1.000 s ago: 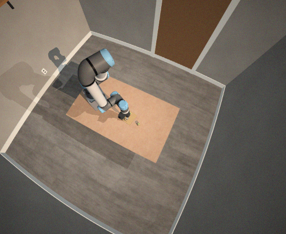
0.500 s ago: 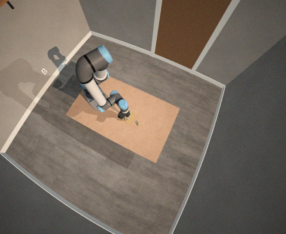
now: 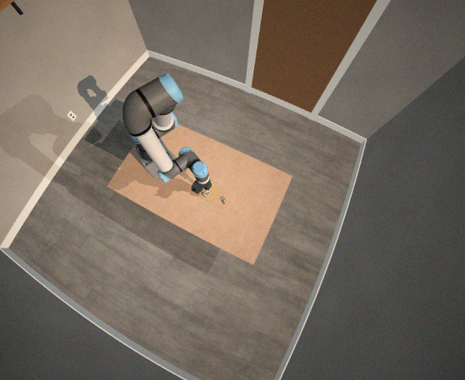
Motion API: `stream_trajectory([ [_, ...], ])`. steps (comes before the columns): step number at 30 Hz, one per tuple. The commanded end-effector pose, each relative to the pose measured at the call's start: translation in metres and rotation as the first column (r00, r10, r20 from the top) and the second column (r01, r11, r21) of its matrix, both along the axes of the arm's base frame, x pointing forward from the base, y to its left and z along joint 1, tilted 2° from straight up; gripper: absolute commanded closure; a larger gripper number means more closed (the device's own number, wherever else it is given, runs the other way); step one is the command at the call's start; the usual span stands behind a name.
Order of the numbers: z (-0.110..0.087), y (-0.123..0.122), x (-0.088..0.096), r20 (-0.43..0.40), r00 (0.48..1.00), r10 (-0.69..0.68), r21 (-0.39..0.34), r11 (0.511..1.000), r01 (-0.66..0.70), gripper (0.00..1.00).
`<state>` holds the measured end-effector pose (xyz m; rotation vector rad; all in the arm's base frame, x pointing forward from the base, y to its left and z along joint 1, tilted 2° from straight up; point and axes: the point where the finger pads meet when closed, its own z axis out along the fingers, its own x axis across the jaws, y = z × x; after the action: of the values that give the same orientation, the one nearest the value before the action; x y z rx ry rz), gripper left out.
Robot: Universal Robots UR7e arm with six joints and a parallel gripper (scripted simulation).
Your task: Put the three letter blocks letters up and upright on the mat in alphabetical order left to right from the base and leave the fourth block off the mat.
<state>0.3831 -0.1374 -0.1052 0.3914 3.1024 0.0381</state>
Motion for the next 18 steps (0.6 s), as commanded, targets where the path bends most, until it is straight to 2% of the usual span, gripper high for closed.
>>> stream_trajectory([
  [1,0.0,0.0,0.0,0.001,1.0,0.0,-0.001,1.0,0.0,0.0],
  [12,0.011,0.0,0.0,0.001,1.0,0.0,-0.001,1.0,0.0,0.0],
  [18,0.031,-0.001,0.0,0.001,1.0,0.0,-0.001,1.0,0.0,0.0],
])
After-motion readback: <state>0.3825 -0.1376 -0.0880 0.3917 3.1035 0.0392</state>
